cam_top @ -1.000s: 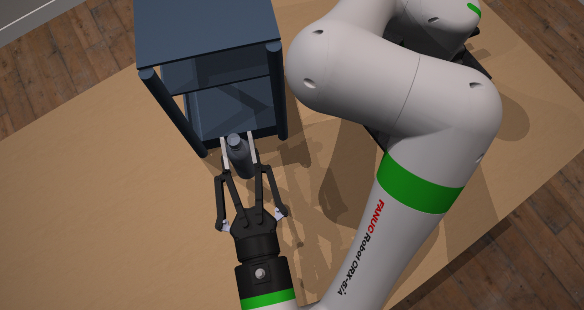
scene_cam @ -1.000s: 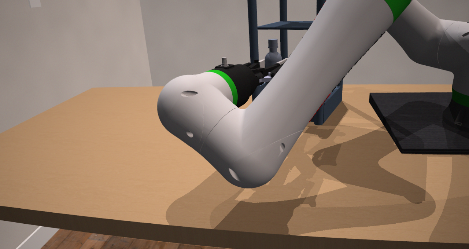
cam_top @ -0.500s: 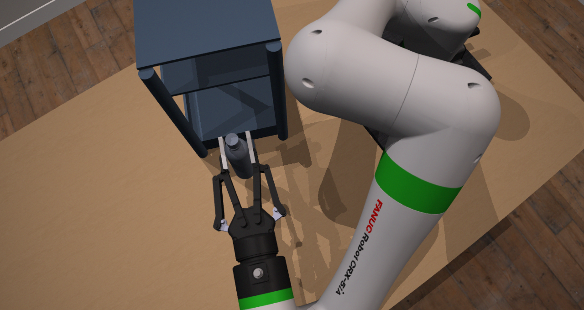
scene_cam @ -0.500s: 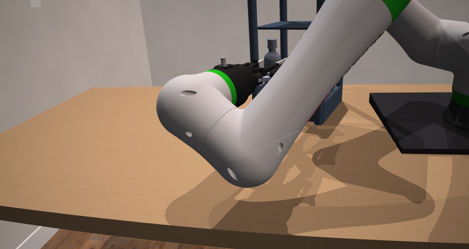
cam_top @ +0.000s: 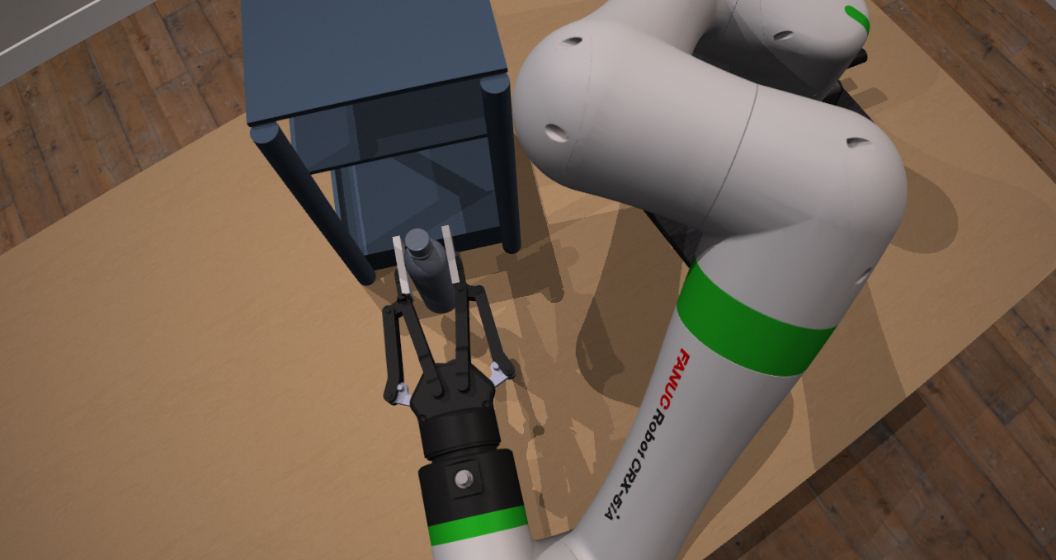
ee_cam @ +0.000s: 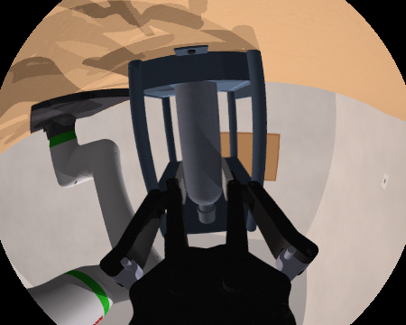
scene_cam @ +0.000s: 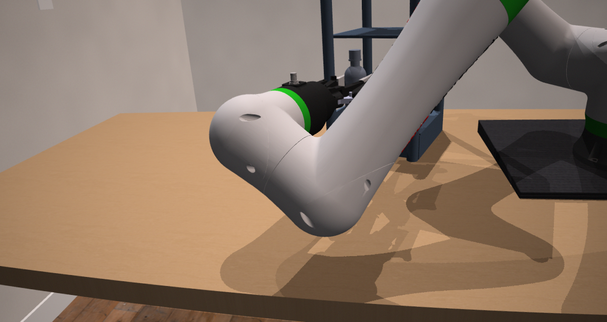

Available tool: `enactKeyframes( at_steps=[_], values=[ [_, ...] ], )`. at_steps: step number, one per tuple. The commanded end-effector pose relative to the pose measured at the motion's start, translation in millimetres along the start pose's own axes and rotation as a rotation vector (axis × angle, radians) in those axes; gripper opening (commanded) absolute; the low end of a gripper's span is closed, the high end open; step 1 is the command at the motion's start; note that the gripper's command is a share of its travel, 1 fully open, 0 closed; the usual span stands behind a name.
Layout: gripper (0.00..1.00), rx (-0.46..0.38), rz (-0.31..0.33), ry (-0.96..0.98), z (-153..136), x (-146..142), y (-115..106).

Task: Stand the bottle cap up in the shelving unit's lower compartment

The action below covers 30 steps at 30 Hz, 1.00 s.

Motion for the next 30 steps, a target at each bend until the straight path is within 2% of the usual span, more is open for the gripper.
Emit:
enactKeyframes(
  at_steps=[1, 16, 30],
  values=[
    [0.00, 0.000, 0.000, 0.000, -0.2, 0.1, 4.7],
    [0.00, 0.000, 0.000, 0.000, -0.2, 0.1, 36.5],
    [0.00, 0.000, 0.000, 0.000, -0.2, 0.1, 79.3]
  ],
)
Point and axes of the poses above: the point where the finger pads meet when closed, its own y axis out along the fingers, its own x axis across the jaws, z = x × y, the point moved 4 cm from there along -y, back along the fingers, and after that the axes turned 10 degrees about y, right-handed, at the moved point
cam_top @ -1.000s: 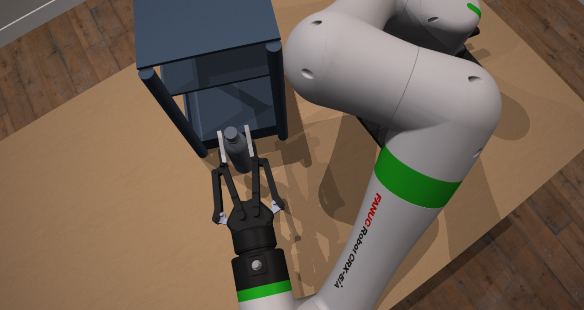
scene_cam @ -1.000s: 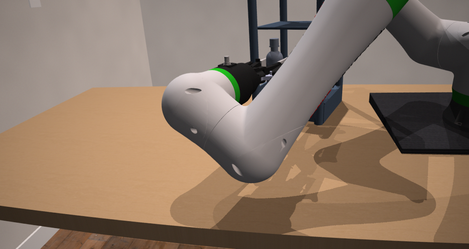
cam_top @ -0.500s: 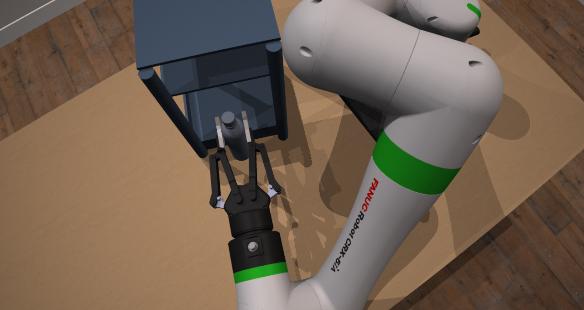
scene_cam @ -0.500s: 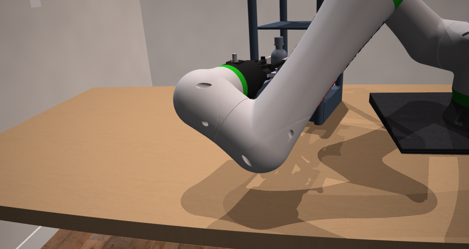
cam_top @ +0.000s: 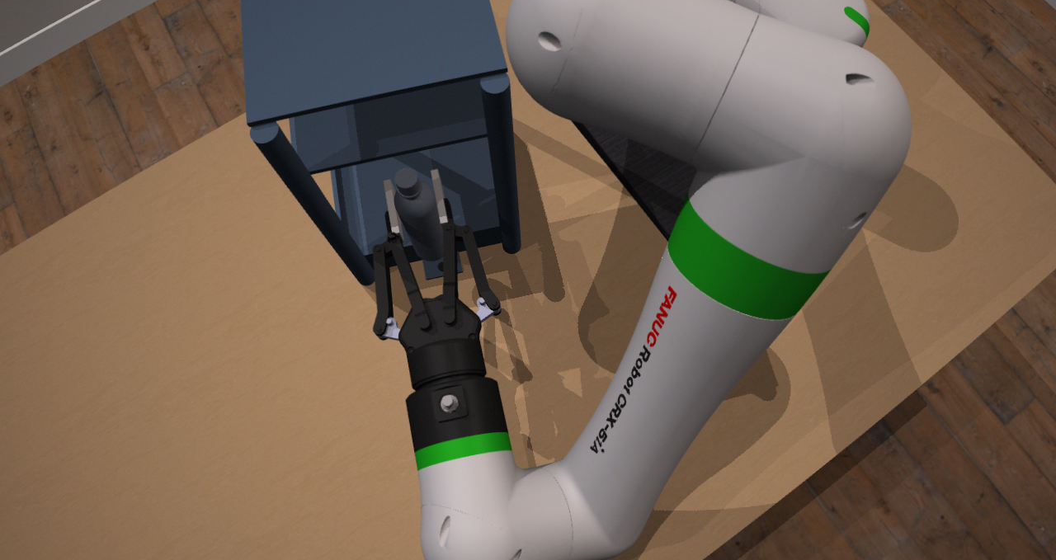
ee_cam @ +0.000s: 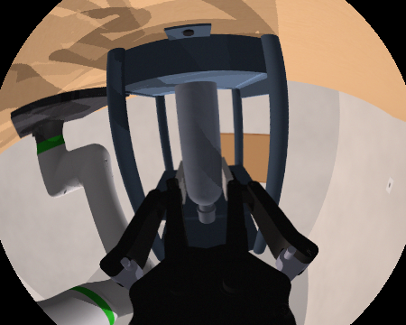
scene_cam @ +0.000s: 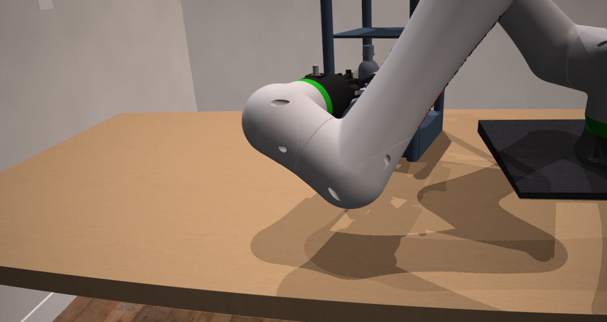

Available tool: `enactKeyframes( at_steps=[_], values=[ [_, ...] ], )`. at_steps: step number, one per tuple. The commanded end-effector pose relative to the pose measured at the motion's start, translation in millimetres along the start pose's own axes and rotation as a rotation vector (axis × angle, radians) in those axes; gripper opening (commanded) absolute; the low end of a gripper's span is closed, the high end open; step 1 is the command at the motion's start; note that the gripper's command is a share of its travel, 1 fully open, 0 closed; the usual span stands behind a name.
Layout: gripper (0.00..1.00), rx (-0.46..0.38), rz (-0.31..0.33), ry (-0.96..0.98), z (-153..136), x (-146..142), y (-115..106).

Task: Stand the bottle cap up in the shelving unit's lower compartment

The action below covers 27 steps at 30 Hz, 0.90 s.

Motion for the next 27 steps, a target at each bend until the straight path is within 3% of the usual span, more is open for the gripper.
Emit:
enactKeyframes(
  at_steps=[1, 17, 27],
  values=[
    [0.00, 0.000, -0.001, 0.001, -0.2, 0.2, 13.2],
    [0.00, 0.000, -0.001, 0.001, -0.2, 0.2, 46.0],
    [0.00, 0.000, -0.001, 0.001, -0.2, 0.2, 54.8]
  ],
)
Point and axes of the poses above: the point where the finger pads meet when closed, its own y axis out along the fingers, its own x axis across the jaws, z = x × y, the point moved 4 cm from there along -y, back along the fingers, and after that the axes turned 10 degrees about y, right-handed, at the moved point
